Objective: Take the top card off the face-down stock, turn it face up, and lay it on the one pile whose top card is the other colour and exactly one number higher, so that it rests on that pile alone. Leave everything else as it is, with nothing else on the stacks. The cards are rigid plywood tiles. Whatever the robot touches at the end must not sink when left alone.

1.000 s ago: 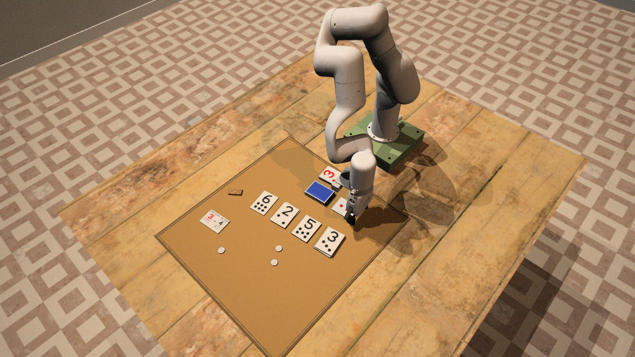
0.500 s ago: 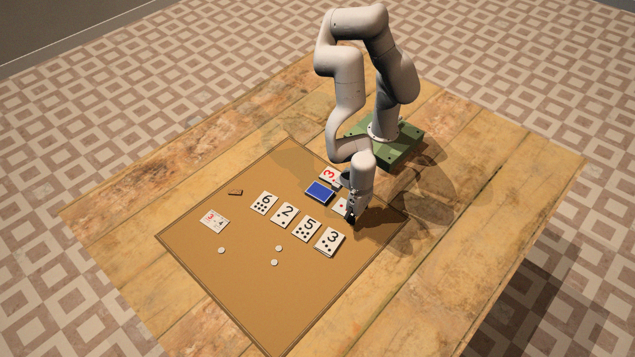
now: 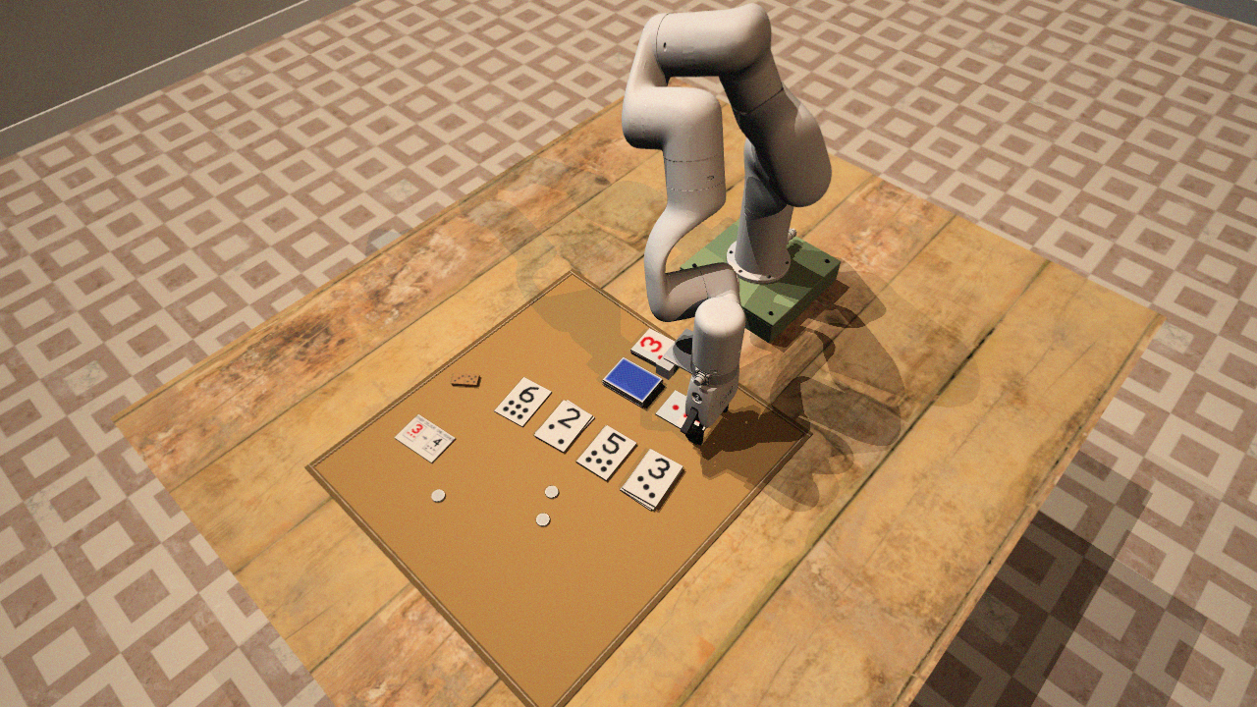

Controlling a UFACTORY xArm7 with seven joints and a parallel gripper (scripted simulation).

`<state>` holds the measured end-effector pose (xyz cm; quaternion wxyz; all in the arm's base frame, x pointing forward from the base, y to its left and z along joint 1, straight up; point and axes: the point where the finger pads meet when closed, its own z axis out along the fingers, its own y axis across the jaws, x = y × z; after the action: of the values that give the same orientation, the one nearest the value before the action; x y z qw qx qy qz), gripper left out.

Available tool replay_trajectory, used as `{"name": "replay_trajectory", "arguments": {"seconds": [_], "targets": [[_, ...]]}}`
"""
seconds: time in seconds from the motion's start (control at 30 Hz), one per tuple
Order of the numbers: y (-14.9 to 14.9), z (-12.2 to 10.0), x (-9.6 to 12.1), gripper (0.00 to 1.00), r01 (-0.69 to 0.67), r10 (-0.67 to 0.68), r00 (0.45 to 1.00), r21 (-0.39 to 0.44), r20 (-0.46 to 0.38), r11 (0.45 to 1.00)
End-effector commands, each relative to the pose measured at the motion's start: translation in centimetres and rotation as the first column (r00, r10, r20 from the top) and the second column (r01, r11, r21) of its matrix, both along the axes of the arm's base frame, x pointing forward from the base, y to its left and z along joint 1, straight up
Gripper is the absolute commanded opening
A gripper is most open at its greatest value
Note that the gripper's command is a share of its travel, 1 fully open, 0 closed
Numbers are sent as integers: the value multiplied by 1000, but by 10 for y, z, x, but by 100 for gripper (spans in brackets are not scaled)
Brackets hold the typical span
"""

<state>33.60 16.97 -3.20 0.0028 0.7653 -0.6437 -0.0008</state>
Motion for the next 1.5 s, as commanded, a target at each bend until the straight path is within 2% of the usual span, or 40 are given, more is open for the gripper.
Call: {"name": "replay_trajectory", "arguments": {"seconds": [0.0,0.43,0.5,0.77,1.47], "targets": [[0,7,1,87,0,0,1000,1,2,1000],[0,58,1,87,0,0,1000,1,2,1000],[0,58,1,87,0,0,1000,1,2,1000],[0,83,1,87,0,0,1000,1,2,1000],[0,86,1,87,0,0,1000,2,2,1000]]}}
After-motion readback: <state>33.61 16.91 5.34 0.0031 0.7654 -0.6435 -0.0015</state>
